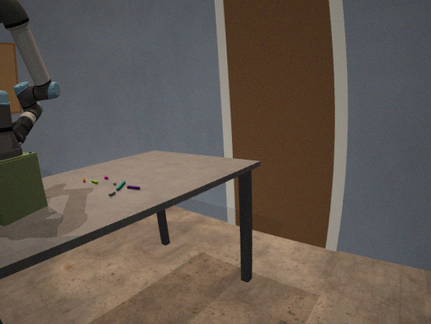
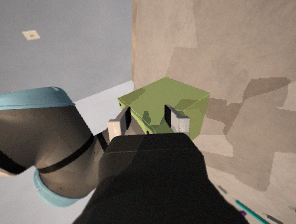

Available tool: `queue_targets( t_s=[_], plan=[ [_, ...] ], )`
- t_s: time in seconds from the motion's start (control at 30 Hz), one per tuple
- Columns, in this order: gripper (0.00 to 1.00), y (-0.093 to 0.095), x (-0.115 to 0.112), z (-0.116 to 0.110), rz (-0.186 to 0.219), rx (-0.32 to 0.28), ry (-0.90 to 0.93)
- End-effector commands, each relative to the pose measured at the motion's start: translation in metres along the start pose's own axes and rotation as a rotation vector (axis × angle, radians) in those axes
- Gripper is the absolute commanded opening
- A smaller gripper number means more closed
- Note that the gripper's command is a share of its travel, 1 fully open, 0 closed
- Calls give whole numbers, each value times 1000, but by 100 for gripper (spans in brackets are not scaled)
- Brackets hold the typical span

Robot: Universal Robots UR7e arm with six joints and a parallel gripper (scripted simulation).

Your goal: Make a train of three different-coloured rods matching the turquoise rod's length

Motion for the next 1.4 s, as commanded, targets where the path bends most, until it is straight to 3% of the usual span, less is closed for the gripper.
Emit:
queue_targets(
  t_s=[0.0, 0.83, 1.1, 1.37],
  plan=[
    [100, 0, 0, 0, -1, 0, 0],
    [100, -1, 5, -2, -10, 15, 26],
    [100, -2, 21, -9, -39, 63, 106],
    [100, -6, 60, -31, -101, 192, 320]
  ],
)
Point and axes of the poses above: the point where the finger pads meet when closed, its own y axis out along the fingers, its own x axis across the jaws, z = x × y, the point moved 2 cm from there along -y, back along the fingers, and after that the axes turned 11 degrees about -y, right-handed, at the moved point
